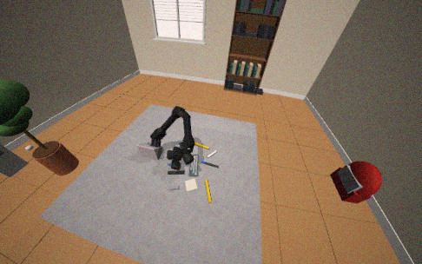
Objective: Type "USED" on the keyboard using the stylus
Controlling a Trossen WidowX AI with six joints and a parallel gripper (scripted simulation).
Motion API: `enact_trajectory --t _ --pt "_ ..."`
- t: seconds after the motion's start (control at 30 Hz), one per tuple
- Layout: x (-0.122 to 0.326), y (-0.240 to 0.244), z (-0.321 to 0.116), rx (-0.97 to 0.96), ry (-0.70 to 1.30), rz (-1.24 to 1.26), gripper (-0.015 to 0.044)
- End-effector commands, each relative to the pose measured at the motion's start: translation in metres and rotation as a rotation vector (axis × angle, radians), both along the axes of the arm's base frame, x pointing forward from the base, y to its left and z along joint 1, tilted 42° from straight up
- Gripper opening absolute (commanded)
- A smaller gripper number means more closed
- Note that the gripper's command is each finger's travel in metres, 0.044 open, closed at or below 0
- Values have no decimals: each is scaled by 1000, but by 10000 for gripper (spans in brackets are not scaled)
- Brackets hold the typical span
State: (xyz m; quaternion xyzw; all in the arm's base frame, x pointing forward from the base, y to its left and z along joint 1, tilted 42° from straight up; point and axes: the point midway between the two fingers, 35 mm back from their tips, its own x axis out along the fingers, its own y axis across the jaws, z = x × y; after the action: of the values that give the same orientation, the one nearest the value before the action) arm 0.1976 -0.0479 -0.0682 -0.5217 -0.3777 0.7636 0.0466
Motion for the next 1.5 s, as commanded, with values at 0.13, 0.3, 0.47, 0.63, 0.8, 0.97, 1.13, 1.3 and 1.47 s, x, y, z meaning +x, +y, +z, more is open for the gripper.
enact_trajectory --t 0.13,0.3,0.47,0.63,0.8,0.97,1.13,1.3,1.47 --pt "-1 5 -4 4 6 -5 150" --pt "-1 7 -6 4 6 -5 150" --pt "-1 9 -9 4 6 -5 150" --pt "-1 11 -11 4 6 -5 150" --pt "-1 12 -12 4 6 -5 150" --pt "0 11 -11 2 2 1 71" --pt "0 11 -11 2 2 1 0" --pt "0 11 -11 2 2 1 0" --pt "0 3 -3 1 3 1 0"
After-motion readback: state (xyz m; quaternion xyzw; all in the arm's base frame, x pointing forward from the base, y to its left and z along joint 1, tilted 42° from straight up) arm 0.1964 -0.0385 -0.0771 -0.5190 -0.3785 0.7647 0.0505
